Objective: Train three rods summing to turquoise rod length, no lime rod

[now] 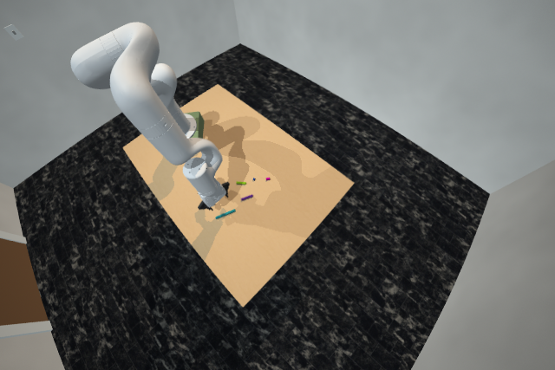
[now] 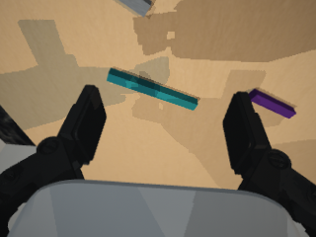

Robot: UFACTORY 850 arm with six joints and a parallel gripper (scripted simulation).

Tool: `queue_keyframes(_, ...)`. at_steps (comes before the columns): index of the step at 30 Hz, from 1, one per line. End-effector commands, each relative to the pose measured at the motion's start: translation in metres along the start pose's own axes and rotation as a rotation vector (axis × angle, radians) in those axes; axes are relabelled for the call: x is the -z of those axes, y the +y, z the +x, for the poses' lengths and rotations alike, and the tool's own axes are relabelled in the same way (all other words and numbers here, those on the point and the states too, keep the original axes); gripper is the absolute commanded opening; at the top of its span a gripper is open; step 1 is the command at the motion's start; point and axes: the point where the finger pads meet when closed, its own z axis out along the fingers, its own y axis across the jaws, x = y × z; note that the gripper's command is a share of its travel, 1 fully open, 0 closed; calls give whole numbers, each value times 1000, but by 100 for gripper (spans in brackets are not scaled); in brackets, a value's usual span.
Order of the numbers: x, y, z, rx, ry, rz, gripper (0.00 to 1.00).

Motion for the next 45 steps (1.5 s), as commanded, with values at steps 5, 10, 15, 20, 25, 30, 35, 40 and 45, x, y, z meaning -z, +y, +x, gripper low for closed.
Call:
queue_keyframes(5,1,0,-1,0,-2,0,100)
queue_keyframes(10,1,1,-1,-6,-2,0,100)
queue_keyframes(15,1,15,-4,-83,-1,-1,100)
queue_keyframes(20,2,33,-7,-185,1,-2,100)
queue_keyframes(25,3,65,-11,-360,3,-3,100)
queue_keyframes(30,4,93,-14,-510,4,-3,100)
queue_keyframes(35,5,109,-14,-598,4,-3,100)
queue_keyframes(40,7,139,-14,-763,4,-3,100)
queue_keyframes(45,8,164,-12,-900,4,-2,100)
